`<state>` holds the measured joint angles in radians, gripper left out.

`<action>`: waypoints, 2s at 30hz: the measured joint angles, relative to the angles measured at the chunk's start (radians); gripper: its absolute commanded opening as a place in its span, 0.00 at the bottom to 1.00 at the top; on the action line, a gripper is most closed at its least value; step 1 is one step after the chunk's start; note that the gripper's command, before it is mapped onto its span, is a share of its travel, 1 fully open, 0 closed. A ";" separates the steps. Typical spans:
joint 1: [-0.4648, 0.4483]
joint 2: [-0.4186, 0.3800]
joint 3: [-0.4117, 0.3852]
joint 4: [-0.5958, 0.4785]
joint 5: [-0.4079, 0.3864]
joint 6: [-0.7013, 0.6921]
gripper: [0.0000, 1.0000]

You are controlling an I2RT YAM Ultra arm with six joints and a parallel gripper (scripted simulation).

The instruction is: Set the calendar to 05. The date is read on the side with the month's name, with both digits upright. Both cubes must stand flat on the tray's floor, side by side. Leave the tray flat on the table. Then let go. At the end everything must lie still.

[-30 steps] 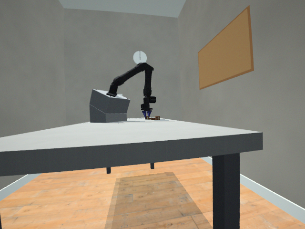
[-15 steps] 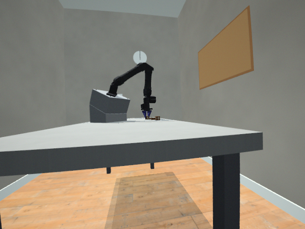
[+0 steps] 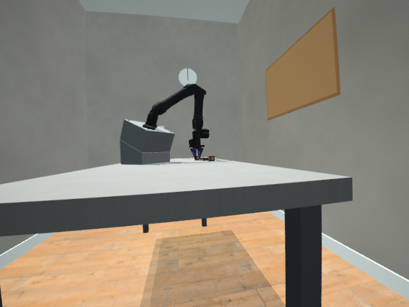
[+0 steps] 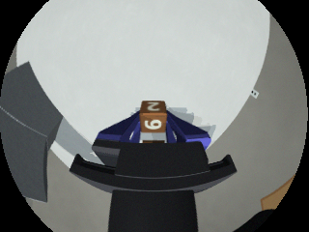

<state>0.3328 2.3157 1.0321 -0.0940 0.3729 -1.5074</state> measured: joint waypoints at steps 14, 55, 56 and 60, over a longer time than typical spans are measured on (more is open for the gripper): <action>0.000 0.000 0.000 0.000 0.000 0.000 0.47; 0.090 -0.290 -0.034 -0.276 0.005 0.095 1.00; 0.090 -0.290 -0.034 -0.279 0.005 0.096 1.00; 0.091 -0.290 -0.034 -0.286 0.005 0.098 1.00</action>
<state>0.4240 2.0254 0.9981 -0.3805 0.3779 -1.4094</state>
